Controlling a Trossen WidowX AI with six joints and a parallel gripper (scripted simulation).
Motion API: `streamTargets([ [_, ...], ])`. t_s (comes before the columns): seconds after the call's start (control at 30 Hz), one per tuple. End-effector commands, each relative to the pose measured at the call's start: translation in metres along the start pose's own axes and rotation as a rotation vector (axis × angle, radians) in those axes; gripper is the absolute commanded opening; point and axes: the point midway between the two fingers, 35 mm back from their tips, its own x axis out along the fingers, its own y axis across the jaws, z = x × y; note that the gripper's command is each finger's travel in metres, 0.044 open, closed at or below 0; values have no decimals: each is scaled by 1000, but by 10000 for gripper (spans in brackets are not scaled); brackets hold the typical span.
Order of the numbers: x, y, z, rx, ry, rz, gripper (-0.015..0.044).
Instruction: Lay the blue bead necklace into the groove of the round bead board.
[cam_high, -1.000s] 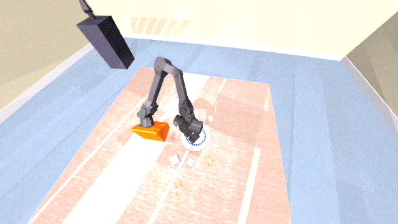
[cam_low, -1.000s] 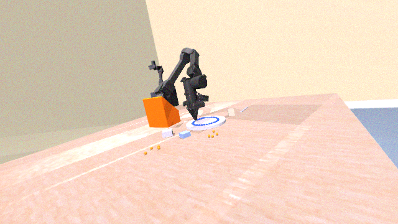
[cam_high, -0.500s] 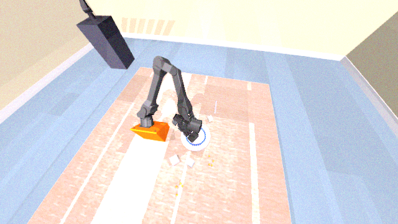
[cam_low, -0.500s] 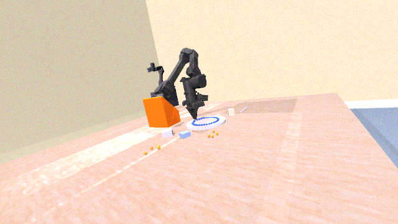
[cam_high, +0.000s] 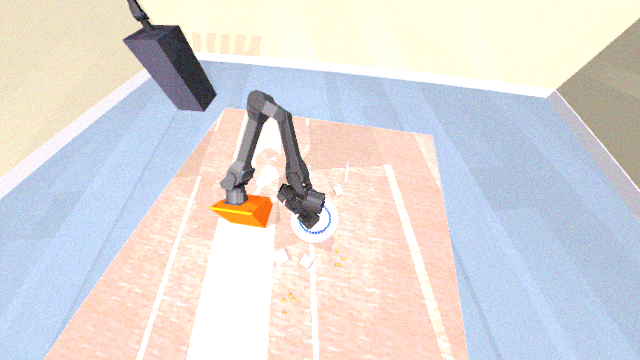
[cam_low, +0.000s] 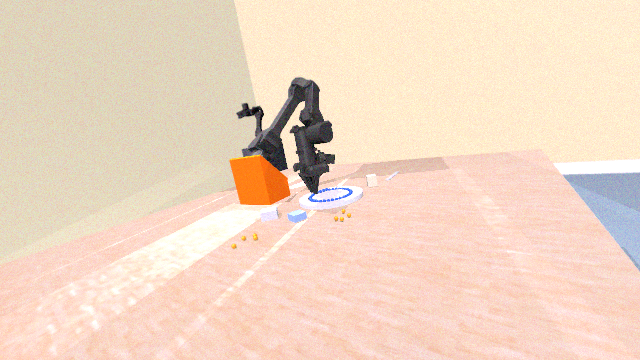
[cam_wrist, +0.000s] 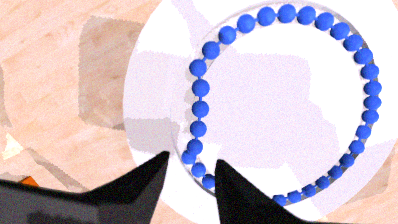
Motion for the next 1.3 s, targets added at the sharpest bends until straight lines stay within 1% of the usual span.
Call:
streamTargets([
  [0.0, 0, 0, 0, -1, 0, 0, 263],
  [0.23, -2, 1, -1, 6, 1, 4, 440],
  [0.87, -5, 1, -1, 8, -2, 5, 440],
  [0.97, -10, 0, 8, -35, -2, 5, 361],
  [1.17, -35, 2, 43, -214, -3, 4, 204],
  [1.27, -38, 3, 47, -233, -3, 4, 125],
])
